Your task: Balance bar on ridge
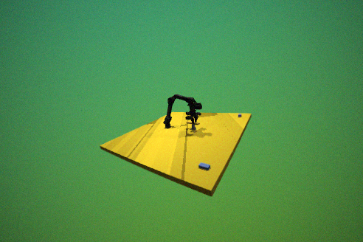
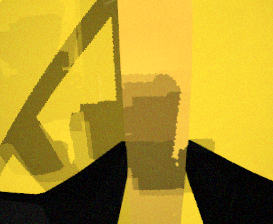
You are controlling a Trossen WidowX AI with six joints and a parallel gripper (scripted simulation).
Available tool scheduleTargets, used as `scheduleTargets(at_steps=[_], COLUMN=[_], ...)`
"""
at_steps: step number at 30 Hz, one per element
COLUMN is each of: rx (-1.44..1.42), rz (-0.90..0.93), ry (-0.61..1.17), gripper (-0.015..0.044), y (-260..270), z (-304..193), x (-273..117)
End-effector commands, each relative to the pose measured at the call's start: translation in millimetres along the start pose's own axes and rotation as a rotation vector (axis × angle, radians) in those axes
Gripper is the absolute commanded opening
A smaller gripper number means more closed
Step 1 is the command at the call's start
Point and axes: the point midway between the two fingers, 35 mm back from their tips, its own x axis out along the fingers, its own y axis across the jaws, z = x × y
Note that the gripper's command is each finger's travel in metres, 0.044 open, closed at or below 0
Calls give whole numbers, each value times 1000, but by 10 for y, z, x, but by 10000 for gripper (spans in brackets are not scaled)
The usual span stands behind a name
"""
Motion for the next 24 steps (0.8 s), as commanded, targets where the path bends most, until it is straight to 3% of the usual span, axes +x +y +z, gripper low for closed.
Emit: scheduleTargets(at_steps=[1,24], rx=[-2,-2], rz=[0,0], ry=[3,3], gripper=[0,0], y=[0,1], z=[-4,-5], x=[6,25])
